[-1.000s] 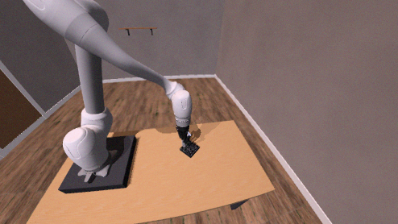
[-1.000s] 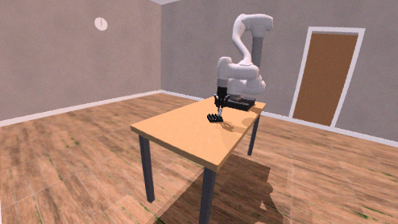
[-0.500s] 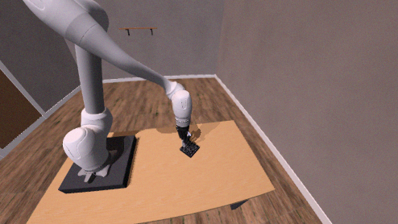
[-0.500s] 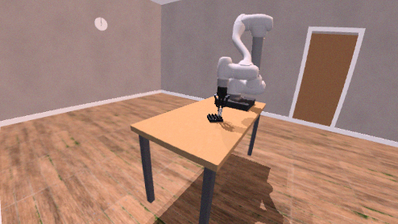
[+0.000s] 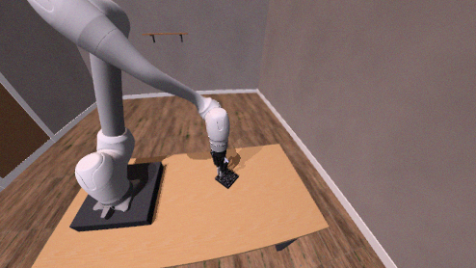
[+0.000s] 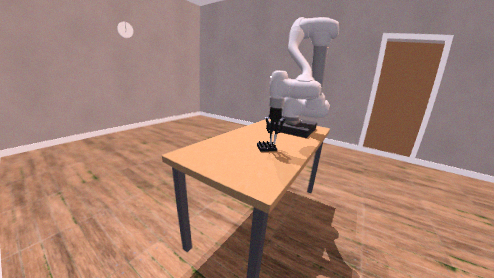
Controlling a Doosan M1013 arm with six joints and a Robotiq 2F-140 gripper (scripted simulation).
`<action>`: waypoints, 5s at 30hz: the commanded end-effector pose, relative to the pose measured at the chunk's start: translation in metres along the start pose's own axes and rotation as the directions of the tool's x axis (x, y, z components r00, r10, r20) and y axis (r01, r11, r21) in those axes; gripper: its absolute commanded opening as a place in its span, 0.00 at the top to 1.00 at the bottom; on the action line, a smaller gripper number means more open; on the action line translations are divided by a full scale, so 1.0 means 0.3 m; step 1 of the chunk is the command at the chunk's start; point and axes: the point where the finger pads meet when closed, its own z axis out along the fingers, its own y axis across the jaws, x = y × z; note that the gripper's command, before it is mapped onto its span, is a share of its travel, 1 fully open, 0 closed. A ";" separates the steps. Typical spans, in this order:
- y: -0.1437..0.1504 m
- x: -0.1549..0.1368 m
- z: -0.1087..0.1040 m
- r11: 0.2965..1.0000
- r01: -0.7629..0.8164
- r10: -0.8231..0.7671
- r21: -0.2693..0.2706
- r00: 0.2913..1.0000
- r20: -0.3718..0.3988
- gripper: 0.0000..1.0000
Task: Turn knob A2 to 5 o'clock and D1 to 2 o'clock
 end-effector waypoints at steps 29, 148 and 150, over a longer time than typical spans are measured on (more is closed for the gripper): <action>0.000 0.000 -0.118 1.000 0.000 0.000 0.000 1.000 0.000 0.88; 0.001 -0.001 -0.193 -0.086 0.996 -0.996 0.000 -0.086 0.000 0.88; 0.001 -0.001 -0.192 -0.086 0.996 -0.996 0.000 -0.086 0.000 0.88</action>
